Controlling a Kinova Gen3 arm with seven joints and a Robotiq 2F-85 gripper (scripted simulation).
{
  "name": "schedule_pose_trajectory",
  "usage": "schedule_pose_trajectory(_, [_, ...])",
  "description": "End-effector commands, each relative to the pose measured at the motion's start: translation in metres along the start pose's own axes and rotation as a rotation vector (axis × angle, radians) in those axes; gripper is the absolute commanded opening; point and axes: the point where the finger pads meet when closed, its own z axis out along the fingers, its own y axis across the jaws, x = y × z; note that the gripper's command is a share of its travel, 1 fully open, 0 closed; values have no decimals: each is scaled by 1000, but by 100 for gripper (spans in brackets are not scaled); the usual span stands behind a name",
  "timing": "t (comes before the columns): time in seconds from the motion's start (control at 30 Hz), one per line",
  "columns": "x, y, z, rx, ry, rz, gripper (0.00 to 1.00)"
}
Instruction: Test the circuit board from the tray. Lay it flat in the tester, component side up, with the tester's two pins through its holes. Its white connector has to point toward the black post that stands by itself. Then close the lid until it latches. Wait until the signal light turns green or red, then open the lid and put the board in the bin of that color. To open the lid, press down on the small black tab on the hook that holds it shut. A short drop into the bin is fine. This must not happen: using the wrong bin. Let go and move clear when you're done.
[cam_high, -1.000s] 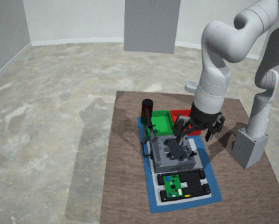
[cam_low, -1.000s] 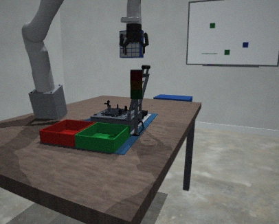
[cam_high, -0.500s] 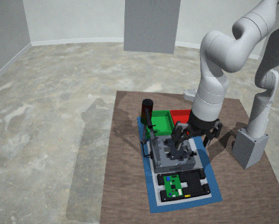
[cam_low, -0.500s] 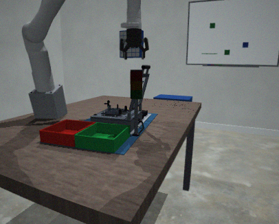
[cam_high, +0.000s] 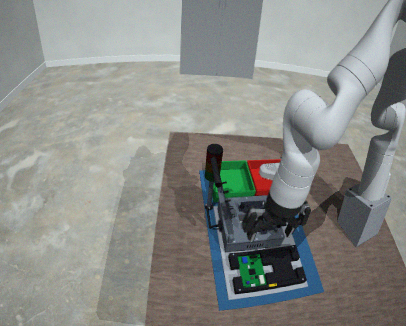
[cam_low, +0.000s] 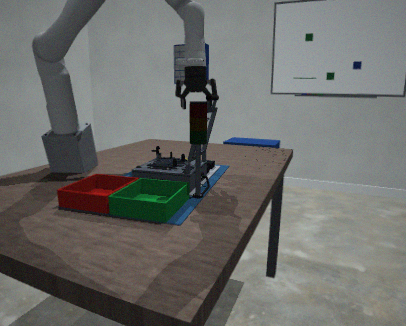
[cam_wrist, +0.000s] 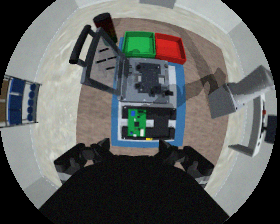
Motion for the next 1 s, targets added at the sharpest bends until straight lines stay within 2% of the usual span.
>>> schedule_pose_trajectory(0.0, [9,4,23,-22,23,9,100])
schedule_pose_trajectory(0.03, [9,4,23,-22,23,9,100])
schedule_pose_trajectory(0.33, [11,5,90,-22,23,9,100])
schedule_pose_trajectory(0.53, [12,6,125,-22,23,9,100])
schedule_pose_trajectory(0.6, [12,6,125,-22,23,9,100])
schedule_pose_trajectory(0.8, [12,6,144,-22,23,9,100])
schedule_pose_trajectory(0.97, [12,7,149,-22,23,9,100])
